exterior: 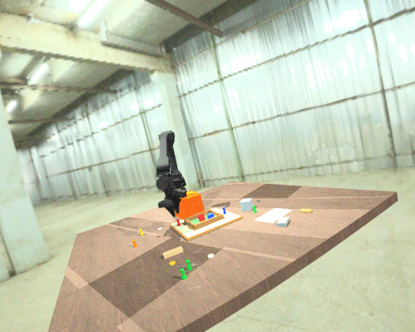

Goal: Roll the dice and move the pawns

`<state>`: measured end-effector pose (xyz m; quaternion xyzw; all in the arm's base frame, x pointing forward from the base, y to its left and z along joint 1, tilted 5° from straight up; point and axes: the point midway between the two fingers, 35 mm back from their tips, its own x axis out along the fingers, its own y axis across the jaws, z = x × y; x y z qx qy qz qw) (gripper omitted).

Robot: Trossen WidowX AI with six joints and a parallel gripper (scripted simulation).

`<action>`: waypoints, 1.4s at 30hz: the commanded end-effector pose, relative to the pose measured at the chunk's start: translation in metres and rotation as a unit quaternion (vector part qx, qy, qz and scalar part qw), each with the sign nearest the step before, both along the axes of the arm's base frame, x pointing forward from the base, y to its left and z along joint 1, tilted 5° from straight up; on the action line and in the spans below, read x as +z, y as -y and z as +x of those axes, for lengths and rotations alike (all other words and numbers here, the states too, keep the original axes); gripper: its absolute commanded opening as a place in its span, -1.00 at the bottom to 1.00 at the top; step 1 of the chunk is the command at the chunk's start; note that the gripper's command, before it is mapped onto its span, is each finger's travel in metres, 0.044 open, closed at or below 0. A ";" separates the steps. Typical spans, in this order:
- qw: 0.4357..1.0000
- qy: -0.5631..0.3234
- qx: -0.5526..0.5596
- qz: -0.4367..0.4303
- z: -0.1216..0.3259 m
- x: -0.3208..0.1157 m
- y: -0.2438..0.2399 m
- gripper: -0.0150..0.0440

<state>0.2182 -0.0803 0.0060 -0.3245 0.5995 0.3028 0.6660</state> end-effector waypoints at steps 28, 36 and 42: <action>1.000 -0.002 0.004 0.002 0.002 -0.047 -0.002 0.19; 1.000 -0.002 0.004 0.002 0.002 -0.047 -0.002 -0.30; 1.000 -0.002 0.004 0.002 0.002 -0.047 -0.002 -0.44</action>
